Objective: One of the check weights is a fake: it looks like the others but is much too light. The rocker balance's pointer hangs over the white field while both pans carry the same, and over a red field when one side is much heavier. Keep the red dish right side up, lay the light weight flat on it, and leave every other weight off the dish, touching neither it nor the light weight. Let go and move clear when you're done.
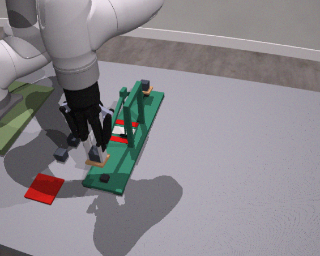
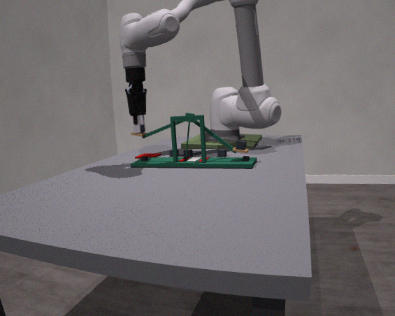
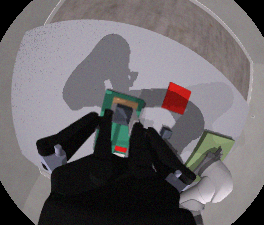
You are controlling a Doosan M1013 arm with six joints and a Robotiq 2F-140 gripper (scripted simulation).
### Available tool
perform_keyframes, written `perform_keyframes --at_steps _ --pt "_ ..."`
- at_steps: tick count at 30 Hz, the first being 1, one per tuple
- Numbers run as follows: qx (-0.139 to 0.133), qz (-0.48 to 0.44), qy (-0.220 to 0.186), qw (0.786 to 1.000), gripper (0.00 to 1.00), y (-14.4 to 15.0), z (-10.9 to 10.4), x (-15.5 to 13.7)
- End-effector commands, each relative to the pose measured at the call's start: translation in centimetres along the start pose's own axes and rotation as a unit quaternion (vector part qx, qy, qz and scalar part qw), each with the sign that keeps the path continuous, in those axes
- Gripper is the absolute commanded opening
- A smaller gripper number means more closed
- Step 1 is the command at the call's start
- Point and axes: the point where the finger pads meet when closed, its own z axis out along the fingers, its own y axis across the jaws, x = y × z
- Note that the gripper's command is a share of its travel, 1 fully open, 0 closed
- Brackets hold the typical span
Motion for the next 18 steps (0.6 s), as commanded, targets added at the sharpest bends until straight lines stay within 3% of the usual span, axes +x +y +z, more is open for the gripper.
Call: perform_keyframes --at_steps 1,18 --pt "0.000 0.000 0.000 1.000 0.24 0.0 0.2 -0.1" --pt "0.000 0.000 0.000 1.000 0.24 0.0 1.5 -0.4"
